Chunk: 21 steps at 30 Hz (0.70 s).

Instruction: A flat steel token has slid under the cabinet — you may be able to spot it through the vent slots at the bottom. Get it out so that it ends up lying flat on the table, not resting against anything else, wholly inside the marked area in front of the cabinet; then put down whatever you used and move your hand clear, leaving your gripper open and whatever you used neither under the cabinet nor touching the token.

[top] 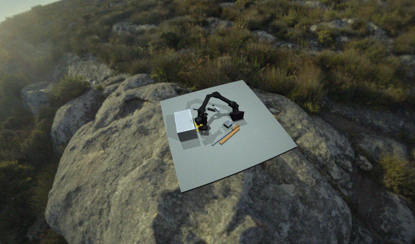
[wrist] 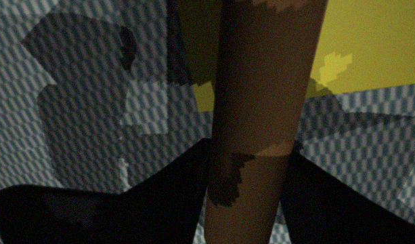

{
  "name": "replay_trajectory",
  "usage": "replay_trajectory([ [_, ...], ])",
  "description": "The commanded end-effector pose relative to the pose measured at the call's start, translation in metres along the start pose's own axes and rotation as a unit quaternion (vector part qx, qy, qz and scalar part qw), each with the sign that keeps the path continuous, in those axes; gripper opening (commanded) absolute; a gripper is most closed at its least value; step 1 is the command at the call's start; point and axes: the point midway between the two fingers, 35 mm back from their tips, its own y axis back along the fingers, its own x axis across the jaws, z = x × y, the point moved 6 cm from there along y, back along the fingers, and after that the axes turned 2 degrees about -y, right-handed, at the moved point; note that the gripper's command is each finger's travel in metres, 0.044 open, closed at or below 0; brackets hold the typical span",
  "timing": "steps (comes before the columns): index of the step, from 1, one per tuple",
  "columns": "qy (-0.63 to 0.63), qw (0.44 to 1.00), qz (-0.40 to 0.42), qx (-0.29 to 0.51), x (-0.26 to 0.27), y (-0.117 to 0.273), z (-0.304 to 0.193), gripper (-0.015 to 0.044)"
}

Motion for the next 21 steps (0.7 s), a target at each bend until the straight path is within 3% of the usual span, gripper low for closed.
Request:
replay_trajectory([
  [1,-0.003,1.000,-0.001,0.001,-0.001,-0.001,-0.001,0.0000],
  [21,-0.002,1.000,-0.001,0.002,-0.001,-0.001,-0.019,0.0000],
])
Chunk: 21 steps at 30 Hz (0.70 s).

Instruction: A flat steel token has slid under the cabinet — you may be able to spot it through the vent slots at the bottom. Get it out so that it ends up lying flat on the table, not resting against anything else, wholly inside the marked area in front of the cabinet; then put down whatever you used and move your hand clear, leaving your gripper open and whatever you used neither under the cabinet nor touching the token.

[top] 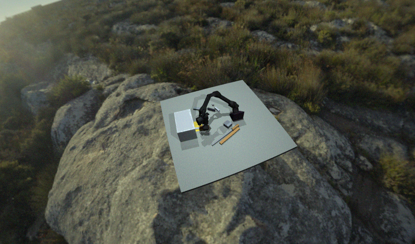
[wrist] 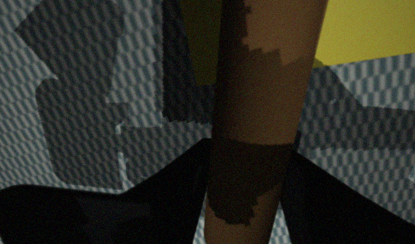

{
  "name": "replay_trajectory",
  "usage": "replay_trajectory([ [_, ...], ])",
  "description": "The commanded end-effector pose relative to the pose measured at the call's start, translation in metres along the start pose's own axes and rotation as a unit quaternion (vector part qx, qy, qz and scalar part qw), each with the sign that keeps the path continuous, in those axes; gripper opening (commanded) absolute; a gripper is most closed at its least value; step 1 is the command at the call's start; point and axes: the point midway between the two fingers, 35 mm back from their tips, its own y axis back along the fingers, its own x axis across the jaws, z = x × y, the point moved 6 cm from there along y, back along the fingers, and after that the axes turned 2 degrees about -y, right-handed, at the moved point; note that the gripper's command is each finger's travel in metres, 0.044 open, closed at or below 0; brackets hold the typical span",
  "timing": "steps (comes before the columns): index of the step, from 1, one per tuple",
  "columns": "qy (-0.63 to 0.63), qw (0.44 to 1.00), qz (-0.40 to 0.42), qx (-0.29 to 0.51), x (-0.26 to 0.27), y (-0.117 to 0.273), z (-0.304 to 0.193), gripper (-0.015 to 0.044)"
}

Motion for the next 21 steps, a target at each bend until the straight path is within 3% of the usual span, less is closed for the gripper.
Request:
replay_trajectory([
  [1,0.000,1.000,-0.001,0.001,0.000,-0.001,-0.007,0.0000],
  [21,0.000,1.000,-0.001,0.002,0.000,-0.001,-0.028,0.0000],
])
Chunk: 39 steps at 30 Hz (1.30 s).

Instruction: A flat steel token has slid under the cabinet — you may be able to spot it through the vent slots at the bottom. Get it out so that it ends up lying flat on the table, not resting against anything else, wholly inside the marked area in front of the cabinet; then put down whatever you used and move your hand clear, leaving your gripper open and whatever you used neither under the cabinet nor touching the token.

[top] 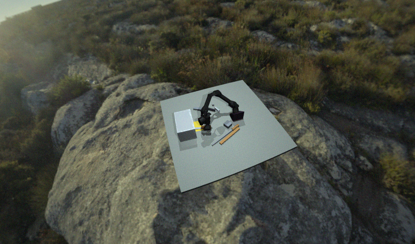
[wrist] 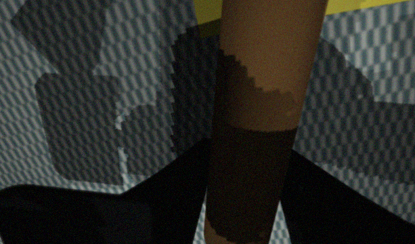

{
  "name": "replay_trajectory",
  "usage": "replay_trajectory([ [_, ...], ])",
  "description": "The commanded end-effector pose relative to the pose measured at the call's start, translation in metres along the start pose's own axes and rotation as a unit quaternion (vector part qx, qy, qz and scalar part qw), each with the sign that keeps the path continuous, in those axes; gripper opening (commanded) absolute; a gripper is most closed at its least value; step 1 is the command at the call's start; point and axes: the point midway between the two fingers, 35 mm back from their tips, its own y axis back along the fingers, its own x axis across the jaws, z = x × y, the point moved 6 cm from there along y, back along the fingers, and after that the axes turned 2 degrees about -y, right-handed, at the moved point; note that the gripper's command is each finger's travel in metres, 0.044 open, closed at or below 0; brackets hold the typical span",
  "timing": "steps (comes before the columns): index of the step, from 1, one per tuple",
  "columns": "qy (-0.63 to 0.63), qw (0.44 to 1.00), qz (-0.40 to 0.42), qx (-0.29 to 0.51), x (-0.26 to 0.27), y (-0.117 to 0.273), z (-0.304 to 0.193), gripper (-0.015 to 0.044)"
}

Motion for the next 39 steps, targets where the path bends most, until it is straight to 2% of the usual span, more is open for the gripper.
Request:
replay_trajectory([
  [1,0.000,1.000,-0.001,0.001,0.000,-0.001,-0.008,0.0000],
  [39,0.001,1.000,-0.001,0.002,0.000,-0.001,-0.053,0.0000],
])
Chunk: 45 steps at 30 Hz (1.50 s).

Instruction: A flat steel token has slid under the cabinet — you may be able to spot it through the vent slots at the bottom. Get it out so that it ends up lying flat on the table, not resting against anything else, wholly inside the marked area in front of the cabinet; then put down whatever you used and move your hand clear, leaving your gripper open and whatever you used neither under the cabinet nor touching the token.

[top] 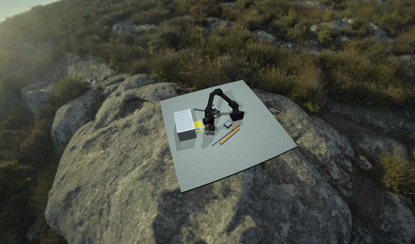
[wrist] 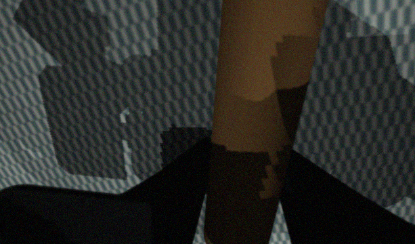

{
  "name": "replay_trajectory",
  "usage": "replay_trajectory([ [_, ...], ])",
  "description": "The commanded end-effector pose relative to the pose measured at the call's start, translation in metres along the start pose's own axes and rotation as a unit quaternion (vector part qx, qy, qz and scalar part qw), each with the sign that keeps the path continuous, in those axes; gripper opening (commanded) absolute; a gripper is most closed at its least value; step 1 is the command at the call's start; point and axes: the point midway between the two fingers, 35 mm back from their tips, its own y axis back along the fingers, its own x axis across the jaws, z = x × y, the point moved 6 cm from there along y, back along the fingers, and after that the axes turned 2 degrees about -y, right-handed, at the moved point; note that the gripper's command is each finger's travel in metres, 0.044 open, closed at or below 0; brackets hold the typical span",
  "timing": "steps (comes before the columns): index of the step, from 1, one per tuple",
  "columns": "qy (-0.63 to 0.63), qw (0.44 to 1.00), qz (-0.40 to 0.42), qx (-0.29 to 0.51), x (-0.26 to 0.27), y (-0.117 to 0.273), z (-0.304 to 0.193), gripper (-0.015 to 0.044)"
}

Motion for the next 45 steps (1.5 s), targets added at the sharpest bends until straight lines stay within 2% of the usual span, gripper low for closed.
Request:
replay_trajectory([
  [1,0.001,1.000,-0.002,0.002,0.000,-0.001,-0.009,0.0000],
  [45,0.002,1.000,-0.001,0.003,0.001,-0.001,-0.074,0.0000],
])
